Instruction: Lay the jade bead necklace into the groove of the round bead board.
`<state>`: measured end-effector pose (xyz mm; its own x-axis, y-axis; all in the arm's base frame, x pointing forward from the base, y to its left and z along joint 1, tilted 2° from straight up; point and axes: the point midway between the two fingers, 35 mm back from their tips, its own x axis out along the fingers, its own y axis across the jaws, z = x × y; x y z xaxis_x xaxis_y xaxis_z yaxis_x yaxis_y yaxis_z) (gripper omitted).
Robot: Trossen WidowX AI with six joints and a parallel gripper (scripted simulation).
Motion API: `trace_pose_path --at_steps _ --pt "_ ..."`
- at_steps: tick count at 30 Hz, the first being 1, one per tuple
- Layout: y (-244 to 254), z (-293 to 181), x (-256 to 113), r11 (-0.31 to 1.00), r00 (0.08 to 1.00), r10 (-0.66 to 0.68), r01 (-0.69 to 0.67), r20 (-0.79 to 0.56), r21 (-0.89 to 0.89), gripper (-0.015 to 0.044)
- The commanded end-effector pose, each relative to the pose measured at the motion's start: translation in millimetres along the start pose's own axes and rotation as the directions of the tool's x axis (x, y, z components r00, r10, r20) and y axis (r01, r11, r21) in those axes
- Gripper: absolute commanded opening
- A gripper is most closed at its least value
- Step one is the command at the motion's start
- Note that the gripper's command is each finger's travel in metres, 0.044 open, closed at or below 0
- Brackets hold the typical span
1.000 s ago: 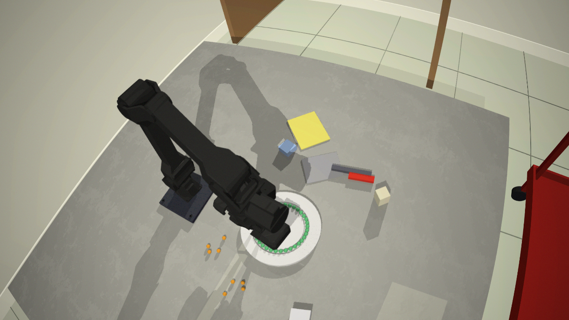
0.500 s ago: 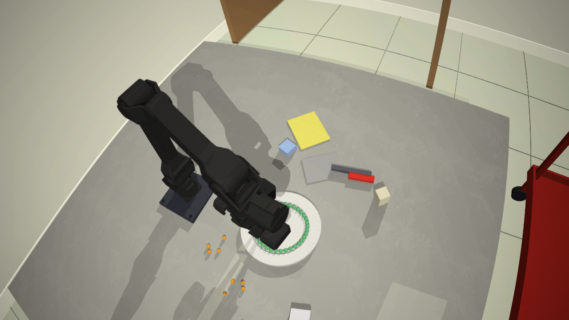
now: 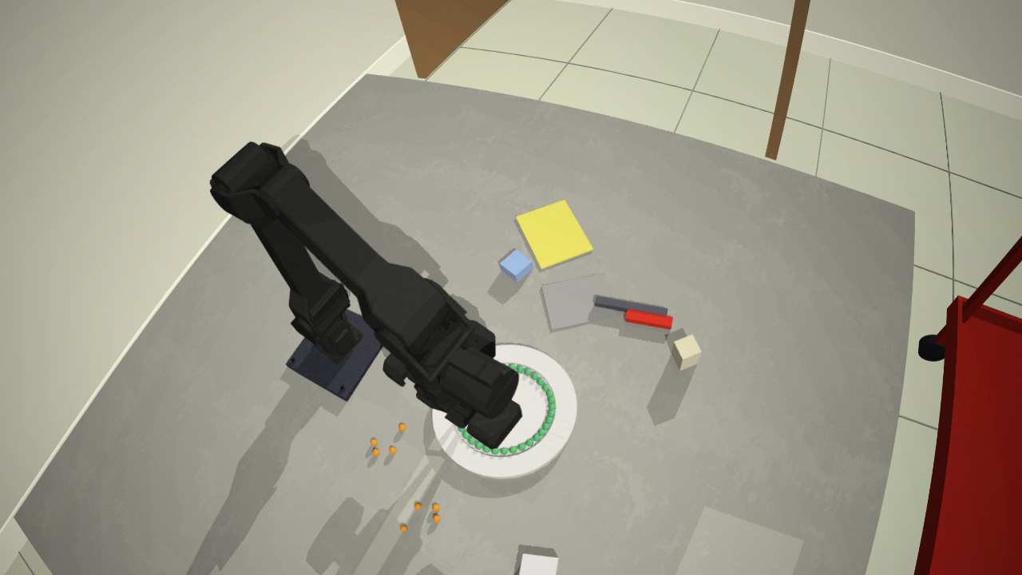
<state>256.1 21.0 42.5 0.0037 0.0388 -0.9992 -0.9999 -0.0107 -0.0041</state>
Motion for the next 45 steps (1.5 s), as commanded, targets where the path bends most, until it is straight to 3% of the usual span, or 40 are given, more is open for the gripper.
trace_pose_path --at_steps 1,33,45 --pt "0.0 0.0 -0.3 1.000 1.000 0.000 0.000 0.000 0.000 0.0000" --pt "10.6 -4.0 2.3 1.000 1.000 0.004 -0.004 -0.002 -0.004 0.0000" --pt "9.4 -3.6 -1.5 1.000 1.000 0.000 0.000 0.000 0.002 0.0315"
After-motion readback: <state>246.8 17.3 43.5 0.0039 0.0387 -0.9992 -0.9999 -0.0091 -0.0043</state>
